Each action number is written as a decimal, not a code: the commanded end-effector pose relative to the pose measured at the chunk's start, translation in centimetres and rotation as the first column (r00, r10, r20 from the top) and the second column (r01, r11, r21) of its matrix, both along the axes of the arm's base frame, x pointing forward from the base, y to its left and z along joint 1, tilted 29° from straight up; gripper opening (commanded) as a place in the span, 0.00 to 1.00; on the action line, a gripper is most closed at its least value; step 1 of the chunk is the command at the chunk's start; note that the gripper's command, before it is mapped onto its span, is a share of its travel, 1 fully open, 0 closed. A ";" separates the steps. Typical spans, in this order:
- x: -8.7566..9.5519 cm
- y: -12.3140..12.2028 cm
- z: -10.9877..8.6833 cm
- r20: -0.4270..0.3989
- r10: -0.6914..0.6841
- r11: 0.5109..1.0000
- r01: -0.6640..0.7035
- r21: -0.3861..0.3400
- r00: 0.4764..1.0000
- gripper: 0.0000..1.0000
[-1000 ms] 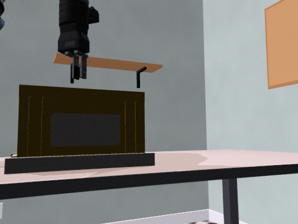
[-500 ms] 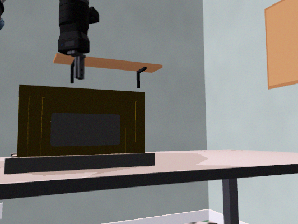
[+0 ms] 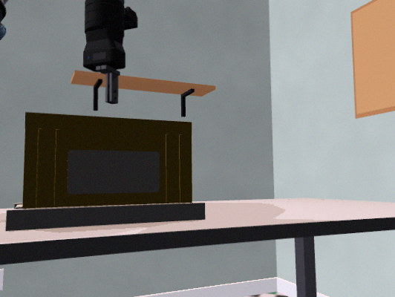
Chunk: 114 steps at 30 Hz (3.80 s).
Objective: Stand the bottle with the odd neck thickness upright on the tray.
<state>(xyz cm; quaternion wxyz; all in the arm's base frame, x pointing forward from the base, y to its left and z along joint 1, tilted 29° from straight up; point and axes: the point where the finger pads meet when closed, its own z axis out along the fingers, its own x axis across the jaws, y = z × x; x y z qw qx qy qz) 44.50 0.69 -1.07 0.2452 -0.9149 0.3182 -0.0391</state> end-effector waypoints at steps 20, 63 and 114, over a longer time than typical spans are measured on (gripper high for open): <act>8.4 -6.3 -1.1 0.001 0.000 1.000 0.000 -0.001 1.000 0.00; 8.4 -6.3 -1.1 0.001 0.000 1.000 0.000 -0.001 1.000 1.00; 9.5 -4.6 -4.8 0.001 0.000 1.000 0.000 0.000 1.000 1.00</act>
